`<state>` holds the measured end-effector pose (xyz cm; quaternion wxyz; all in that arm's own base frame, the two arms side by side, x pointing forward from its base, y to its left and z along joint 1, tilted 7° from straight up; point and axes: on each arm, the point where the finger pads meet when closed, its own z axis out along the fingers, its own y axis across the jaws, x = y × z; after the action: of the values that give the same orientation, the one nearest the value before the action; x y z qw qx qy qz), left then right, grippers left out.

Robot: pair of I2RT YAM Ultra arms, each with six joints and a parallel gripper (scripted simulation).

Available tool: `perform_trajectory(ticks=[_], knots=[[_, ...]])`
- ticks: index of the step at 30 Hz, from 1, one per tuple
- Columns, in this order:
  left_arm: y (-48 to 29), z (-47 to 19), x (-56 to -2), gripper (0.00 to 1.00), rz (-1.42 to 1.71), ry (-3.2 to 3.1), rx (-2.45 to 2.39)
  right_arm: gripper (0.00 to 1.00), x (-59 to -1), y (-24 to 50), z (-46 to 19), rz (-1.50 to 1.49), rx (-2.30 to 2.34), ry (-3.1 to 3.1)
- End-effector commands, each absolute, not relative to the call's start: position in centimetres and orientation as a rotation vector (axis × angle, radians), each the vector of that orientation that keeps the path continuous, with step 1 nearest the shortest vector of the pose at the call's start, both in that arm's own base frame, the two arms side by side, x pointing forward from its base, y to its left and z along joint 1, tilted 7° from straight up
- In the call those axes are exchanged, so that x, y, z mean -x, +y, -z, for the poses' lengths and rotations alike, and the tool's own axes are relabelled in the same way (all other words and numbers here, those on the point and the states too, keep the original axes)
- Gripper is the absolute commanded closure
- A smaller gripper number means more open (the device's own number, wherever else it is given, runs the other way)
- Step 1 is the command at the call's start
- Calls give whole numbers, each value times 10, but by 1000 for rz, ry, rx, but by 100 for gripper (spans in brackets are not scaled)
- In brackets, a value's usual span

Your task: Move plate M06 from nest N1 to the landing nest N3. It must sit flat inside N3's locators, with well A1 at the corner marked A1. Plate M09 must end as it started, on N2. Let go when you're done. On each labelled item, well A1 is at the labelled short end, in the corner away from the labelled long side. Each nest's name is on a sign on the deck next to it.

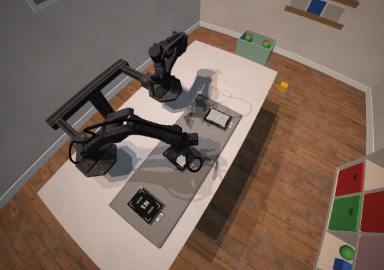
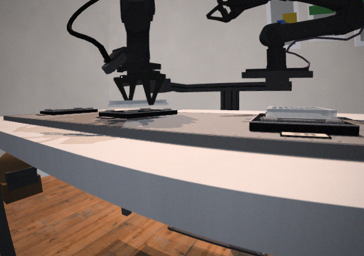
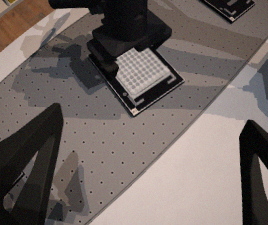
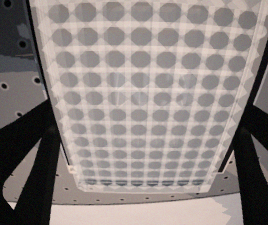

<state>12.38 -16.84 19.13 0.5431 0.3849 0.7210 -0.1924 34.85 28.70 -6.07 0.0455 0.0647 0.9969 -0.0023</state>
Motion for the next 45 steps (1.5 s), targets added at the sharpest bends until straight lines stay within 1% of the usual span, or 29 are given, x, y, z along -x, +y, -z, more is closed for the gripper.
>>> perform_trajectory(ticks=[1, 23, 38, 45], knots=[[-164, -205, -123, 0, 480, 1693, -883, 18, -353, 295, 39, -66, -186, 3001], [-164, -205, -123, 0, 480, 1693, -883, 18, -350, 290, 38, -47, -191, 3012], [-164, -205, -123, 0, 480, 1693, -883, 18, -358, 287, 74, -15, -190, 3007], [-164, -205, -123, 0, 480, 1693, -883, 18, -357, 285, 80, 7, -196, 3022]])
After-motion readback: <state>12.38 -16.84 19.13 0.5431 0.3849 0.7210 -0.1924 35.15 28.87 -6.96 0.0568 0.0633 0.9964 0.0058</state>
